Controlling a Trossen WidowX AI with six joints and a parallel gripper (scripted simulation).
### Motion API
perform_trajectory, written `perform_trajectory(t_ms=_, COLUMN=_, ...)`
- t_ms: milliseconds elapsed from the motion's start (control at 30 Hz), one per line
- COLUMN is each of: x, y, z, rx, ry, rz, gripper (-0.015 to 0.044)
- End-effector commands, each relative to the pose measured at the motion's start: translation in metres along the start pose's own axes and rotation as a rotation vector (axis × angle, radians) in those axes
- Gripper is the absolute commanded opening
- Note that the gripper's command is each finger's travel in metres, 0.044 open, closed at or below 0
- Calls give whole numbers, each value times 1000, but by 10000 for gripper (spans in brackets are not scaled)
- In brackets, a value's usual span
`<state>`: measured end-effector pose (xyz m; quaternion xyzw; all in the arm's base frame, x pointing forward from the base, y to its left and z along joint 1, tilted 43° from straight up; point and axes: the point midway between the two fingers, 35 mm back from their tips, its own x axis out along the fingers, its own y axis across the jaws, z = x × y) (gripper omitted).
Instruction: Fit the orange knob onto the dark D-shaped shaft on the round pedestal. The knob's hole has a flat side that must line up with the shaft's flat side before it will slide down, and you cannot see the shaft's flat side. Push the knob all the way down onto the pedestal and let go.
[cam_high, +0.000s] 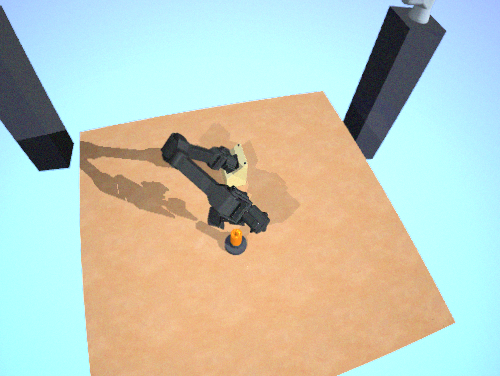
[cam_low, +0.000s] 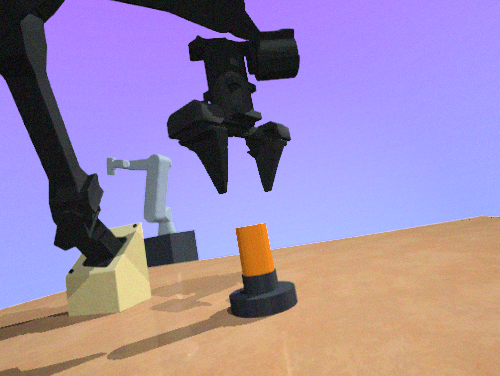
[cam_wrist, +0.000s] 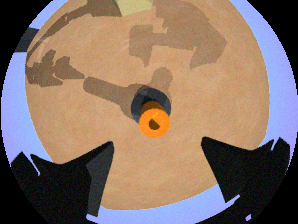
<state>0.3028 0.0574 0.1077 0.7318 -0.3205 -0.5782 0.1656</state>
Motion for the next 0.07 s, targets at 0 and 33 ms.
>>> perform_trajectory(t_ms=0, x=-4, y=-1, z=1, rx=4, ry=-4, rz=0, gripper=440)
perform_trajectory(t_ms=33, x=-4, y=-1, z=1, rx=4, ry=-4, rz=0, gripper=440)
